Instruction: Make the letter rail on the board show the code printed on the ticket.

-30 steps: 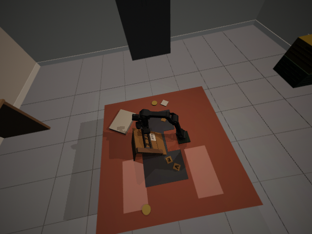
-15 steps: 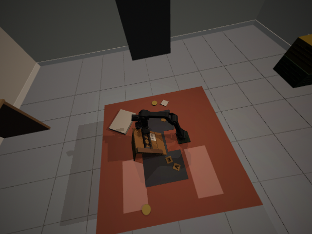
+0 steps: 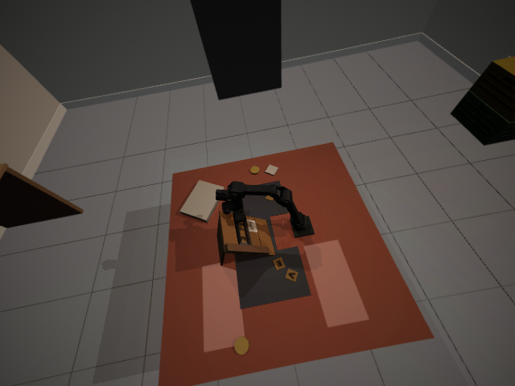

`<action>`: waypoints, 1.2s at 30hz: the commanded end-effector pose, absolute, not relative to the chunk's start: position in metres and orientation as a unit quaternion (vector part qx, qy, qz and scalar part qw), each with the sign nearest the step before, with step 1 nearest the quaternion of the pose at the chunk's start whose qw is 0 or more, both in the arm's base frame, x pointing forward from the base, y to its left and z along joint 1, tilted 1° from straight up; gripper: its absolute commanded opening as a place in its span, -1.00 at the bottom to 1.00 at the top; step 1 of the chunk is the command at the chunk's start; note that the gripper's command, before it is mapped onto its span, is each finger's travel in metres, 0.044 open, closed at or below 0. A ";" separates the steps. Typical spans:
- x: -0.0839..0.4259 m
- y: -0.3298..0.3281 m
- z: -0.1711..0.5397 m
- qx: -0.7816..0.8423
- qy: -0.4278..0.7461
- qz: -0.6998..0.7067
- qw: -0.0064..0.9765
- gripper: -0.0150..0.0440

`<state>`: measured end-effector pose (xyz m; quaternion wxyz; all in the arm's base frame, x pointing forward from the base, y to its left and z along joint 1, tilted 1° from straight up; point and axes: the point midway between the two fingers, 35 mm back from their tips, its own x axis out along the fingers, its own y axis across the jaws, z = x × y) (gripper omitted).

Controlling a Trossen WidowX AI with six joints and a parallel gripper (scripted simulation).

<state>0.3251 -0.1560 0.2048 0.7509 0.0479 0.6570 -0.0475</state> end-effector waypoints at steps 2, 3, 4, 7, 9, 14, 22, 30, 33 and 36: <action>0.329 -0.158 0.206 0.047 0.654 -0.053 0.753 -0.49; 0.329 -0.158 0.206 0.047 0.654 -0.053 0.753 -0.49; 0.329 -0.158 0.205 0.047 0.654 -0.053 0.753 -0.49; 0.329 -0.158 0.205 0.047 0.654 -0.053 0.753 -0.49; 0.328 -0.157 0.205 0.047 0.654 -0.053 0.753 -0.49; 0.327 -0.155 0.205 0.047 0.654 -0.053 0.753 -0.49; 0.325 -0.152 0.205 0.047 0.654 -0.052 0.753 -0.49; 0.325 -0.147 0.204 0.047 0.654 -0.052 0.753 -0.49; 0.325 -0.146 0.204 0.047 0.654 -0.052 0.753 -0.49; 0.326 -0.145 0.204 0.047 0.654 -0.052 0.753 -0.49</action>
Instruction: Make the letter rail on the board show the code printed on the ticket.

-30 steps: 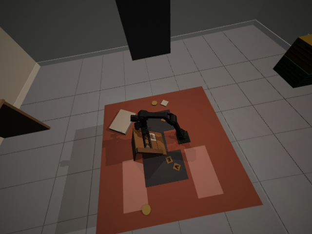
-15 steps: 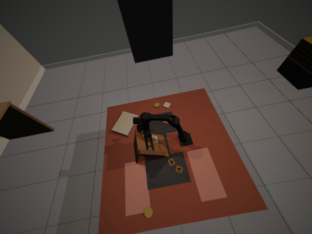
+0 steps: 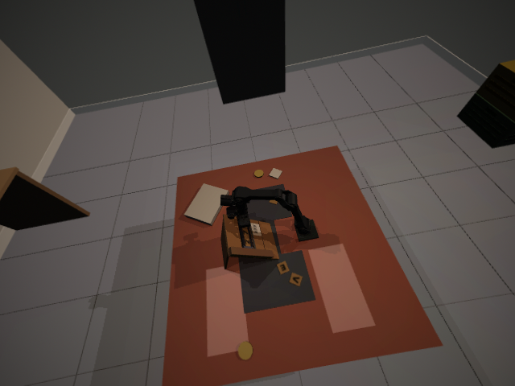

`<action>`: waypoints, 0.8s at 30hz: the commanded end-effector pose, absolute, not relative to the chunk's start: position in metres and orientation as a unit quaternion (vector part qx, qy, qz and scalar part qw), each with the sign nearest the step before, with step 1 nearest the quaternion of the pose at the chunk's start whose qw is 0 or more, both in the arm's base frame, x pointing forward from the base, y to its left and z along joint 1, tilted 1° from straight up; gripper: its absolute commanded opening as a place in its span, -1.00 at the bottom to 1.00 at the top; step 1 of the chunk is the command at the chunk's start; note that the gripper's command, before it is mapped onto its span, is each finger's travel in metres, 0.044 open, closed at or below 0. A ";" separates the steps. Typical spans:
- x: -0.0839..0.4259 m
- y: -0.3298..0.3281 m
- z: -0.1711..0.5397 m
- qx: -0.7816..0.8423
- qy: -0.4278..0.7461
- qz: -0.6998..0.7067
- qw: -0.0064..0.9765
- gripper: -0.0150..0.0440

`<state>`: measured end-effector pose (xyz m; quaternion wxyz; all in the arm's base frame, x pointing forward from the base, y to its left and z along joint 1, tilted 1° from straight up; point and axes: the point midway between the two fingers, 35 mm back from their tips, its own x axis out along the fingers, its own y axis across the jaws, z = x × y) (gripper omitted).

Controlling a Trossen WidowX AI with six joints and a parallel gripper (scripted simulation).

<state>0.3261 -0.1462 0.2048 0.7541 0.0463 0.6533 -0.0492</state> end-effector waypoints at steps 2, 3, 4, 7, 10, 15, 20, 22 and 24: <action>0.326 -0.145 0.204 0.048 0.654 -0.052 0.753 -0.49; 0.326 -0.144 0.204 0.048 0.654 -0.052 0.753 -0.49; 0.326 -0.144 0.204 0.048 0.654 -0.052 0.753 -0.49; 0.327 -0.143 0.203 0.048 0.654 -0.052 0.753 -0.49; 0.327 -0.142 0.203 0.048 0.654 -0.052 0.753 -0.49; 0.328 -0.140 0.204 0.048 0.654 -0.052 0.753 -0.49; 0.329 -0.139 0.204 0.048 0.654 -0.052 0.753 -0.49; 0.329 -0.139 0.204 0.048 0.654 -0.052 0.753 -0.49; 0.327 -0.141 0.204 0.048 0.654 -0.052 0.753 -0.49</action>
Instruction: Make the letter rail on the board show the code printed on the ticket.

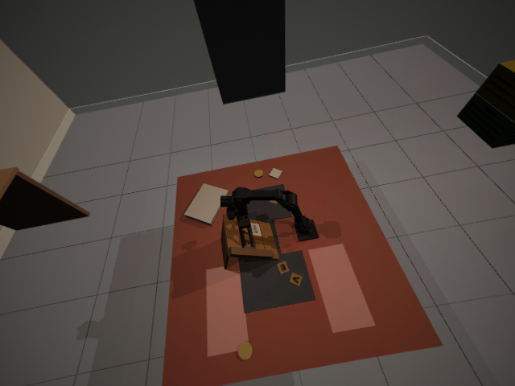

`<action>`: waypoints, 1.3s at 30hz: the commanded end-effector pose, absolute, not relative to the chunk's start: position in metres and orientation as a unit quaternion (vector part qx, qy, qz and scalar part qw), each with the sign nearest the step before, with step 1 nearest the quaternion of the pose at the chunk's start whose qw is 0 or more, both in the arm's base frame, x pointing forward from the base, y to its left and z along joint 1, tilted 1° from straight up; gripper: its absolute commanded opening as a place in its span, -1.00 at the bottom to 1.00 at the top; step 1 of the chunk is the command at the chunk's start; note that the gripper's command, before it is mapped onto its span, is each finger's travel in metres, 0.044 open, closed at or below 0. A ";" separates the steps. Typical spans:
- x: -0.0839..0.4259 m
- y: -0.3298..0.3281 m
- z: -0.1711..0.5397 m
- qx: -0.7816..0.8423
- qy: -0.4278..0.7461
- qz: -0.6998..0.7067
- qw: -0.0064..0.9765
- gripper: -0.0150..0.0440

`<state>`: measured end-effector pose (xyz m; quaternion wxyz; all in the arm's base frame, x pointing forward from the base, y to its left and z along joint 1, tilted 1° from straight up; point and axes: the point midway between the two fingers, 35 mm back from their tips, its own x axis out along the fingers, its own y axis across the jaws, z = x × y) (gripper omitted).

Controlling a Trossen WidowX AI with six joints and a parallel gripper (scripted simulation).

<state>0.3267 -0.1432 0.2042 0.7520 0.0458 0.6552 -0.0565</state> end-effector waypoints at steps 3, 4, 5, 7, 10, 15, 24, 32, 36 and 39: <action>0.323 -0.142 0.208 0.048 0.654 -0.052 0.753 -0.49; 0.322 -0.142 0.209 0.048 0.654 -0.052 0.753 -0.49; 0.321 -0.142 0.210 0.048 0.654 -0.052 0.753 -0.49; 0.320 -0.142 0.210 0.048 0.654 -0.052 0.753 -0.49; 0.317 -0.142 0.213 0.048 0.654 -0.052 0.753 -0.49; 0.314 -0.141 0.217 0.048 0.655 -0.052 0.753 -0.49; 0.309 -0.140 0.223 0.048 0.655 -0.052 0.753 -0.49; 0.306 -0.140 0.226 0.048 0.655 -0.052 0.752 -0.49; 0.301 -0.120 0.244 0.035 0.619 -0.067 0.782 -0.14; 0.290 -0.095 0.268 0.023 0.568 -0.076 0.819 0.13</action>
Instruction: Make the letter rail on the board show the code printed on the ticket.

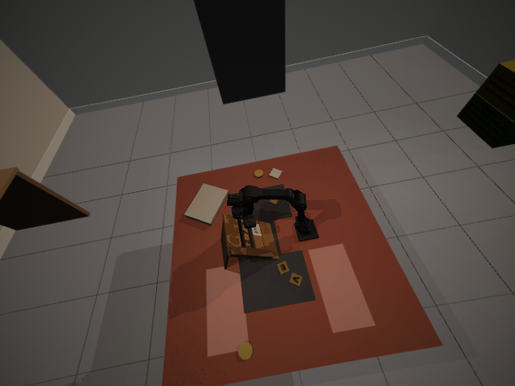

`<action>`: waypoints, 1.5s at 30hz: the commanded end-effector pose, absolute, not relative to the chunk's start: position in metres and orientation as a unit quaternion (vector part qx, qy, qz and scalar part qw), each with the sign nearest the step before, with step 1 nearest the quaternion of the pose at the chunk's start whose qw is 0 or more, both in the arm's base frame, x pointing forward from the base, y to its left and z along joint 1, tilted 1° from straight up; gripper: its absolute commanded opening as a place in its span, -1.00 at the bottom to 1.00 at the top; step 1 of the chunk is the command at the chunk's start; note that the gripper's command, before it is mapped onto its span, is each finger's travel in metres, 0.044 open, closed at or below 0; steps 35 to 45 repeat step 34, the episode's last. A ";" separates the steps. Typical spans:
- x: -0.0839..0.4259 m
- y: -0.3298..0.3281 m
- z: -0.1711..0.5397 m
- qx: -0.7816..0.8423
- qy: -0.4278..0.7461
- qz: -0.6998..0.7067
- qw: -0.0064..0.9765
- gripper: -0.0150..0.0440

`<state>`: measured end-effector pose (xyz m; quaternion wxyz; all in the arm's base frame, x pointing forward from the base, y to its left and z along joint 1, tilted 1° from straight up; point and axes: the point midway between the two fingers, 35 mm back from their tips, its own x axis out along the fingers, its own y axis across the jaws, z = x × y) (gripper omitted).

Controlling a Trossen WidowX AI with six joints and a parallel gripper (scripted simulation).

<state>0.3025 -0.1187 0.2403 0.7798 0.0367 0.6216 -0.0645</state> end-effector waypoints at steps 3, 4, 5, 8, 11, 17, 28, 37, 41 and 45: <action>0.276 -0.072 0.290 0.018 0.514 -0.079 0.854 0.40; 0.271 -0.065 0.296 0.017 0.495 -0.079 0.865 0.49; 0.265 -0.058 0.303 0.018 0.475 -0.078 0.876 0.58; 0.245 -0.039 0.319 0.023 0.416 -0.072 0.906 0.84; 0.229 -0.026 0.330 0.031 0.368 -0.064 0.927 1.00; 0.228 -0.025 0.331 0.032 0.365 -0.063 0.928 1.00; 0.228 -0.025 0.331 0.032 0.365 -0.063 0.928 1.00; 0.228 -0.025 0.331 0.032 0.365 -0.063 0.928 1.00; 0.228 -0.025 0.331 0.032 0.365 -0.063 0.928 1.00; 0.228 -0.025 0.331 0.032 0.365 -0.063 0.928 1.00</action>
